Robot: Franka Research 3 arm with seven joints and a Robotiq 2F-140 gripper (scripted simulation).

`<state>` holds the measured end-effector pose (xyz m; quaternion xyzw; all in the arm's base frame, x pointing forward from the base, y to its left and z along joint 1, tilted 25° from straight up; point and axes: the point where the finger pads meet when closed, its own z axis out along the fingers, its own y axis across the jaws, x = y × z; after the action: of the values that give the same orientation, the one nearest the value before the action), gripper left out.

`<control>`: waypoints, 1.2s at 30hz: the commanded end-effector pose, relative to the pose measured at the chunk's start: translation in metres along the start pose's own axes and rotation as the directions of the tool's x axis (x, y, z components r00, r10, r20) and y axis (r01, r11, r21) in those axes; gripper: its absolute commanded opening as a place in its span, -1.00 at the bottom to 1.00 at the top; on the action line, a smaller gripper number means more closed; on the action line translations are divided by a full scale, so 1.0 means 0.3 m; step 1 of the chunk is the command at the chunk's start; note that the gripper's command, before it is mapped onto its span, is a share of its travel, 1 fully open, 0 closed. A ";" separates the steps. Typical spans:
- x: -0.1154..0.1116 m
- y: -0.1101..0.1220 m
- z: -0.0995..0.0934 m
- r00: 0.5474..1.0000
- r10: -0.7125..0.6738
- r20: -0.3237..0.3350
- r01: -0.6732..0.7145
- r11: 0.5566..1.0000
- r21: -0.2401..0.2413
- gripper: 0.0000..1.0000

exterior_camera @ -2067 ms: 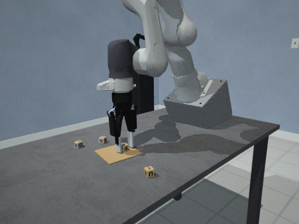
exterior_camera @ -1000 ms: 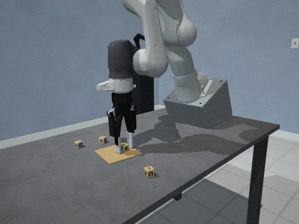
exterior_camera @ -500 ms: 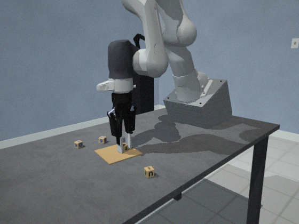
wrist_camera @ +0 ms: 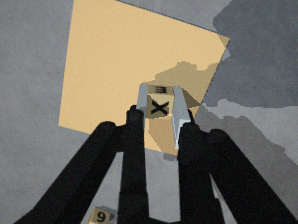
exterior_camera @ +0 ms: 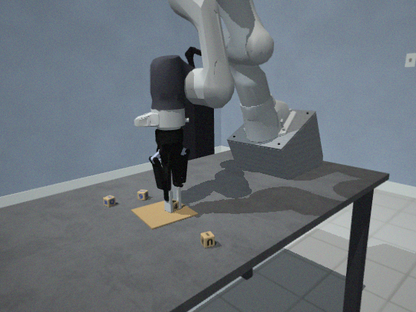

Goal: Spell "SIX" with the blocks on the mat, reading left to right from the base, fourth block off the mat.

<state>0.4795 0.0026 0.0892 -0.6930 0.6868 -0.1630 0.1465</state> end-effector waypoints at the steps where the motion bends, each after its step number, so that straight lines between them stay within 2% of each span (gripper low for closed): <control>1: -0.002 -0.004 0.000 1.000 0.003 0.001 -0.003 1.000 0.002 -0.74; 29: -0.002 -0.004 0.000 1.000 0.003 0.000 -0.003 1.000 0.002 -0.74; 36: -0.002 -0.004 -0.028 1.000 0.003 0.000 -0.003 1.000 0.002 -0.74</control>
<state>0.4802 0.0041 0.0954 -0.6915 0.6871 -0.1655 0.1495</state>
